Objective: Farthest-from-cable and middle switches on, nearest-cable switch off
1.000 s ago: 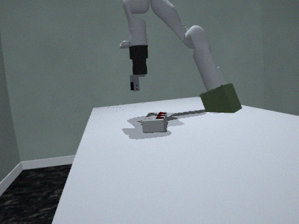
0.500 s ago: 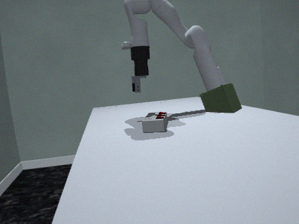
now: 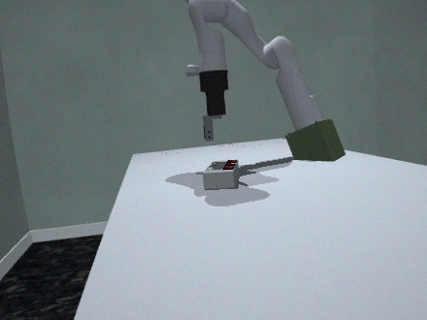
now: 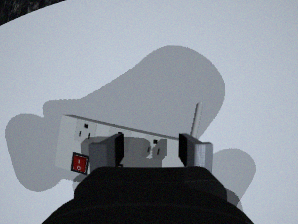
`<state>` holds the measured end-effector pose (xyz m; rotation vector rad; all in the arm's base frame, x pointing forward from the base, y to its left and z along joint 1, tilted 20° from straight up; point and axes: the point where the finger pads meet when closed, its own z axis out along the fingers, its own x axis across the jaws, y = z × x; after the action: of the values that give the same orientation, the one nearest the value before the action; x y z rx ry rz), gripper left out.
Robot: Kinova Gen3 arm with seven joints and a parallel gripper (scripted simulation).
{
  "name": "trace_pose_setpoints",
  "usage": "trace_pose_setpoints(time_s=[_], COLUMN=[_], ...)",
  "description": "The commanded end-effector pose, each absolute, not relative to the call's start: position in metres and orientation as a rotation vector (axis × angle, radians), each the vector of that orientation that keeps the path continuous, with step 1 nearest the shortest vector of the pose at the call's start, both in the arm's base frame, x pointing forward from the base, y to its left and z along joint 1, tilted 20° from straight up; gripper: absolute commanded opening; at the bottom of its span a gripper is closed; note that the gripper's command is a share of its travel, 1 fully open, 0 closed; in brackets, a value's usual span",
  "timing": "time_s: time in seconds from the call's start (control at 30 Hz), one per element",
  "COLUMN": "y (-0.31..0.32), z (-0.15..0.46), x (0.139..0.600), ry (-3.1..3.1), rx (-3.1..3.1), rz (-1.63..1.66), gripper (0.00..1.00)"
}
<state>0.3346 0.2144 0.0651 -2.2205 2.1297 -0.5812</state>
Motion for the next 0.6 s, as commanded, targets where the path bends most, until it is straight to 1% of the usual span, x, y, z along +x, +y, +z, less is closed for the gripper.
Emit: trace_pose_setpoints(time_s=[0.0, 0.57], y=[0.224, 0.244], z=[0.054, 0.025], x=[0.324, 0.297], ry=[2.136, 2.258], rx=[-2.225, -2.089], rz=[-0.573, -0.555], gripper=[1.0, 1.0])
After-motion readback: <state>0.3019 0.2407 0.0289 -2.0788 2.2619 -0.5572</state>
